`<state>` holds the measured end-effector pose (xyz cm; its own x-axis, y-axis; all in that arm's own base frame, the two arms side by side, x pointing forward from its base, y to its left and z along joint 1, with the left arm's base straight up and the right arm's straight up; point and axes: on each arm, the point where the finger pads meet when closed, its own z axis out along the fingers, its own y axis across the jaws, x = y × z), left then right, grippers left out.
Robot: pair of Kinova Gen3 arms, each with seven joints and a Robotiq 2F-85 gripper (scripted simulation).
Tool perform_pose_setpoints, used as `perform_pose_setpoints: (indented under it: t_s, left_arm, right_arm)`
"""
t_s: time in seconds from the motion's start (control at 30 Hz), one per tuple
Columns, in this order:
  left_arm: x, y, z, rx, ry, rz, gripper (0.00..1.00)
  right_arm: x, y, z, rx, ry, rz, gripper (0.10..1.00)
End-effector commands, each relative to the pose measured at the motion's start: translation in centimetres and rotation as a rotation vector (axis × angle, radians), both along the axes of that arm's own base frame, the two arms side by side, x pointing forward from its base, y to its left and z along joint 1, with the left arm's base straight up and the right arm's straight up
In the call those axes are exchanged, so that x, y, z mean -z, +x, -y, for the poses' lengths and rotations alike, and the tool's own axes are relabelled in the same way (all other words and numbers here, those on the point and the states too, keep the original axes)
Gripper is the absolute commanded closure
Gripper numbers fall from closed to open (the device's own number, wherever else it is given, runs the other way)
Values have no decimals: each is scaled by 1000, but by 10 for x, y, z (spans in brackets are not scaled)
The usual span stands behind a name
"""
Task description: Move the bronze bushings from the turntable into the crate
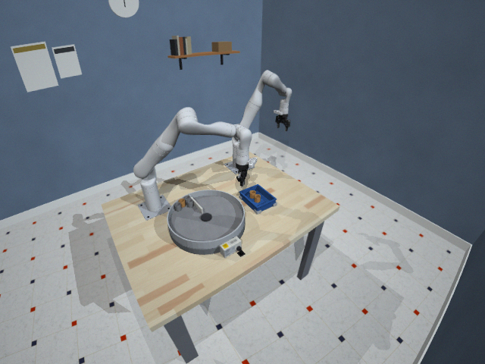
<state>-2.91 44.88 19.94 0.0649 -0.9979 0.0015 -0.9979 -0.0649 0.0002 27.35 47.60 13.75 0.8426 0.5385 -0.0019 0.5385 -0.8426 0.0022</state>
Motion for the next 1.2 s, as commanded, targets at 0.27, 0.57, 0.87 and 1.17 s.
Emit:
perform_pose_setpoints:
  t_s: [0.27, 0.57, 0.87, 1.17]
  left_arm:
    - [-1, 0, 0, 0, 2, 0, 1]
    - [-1, 0, 0, 0, 2, 0, 1]
    - [-1, 0, 0, 0, 2, 0, 1]
    - [-1, 0, 0, 0, 2, 0, 1]
  right_arm:
    - [-1, -12, 37, -109, 1, 3, 886]
    - [0, -24, 76, -222, 0, 3, 886]
    - [1, -38, 121, -355, -1, 3, 886]
    - [1, -52, 166, -485, -2, 2, 886]
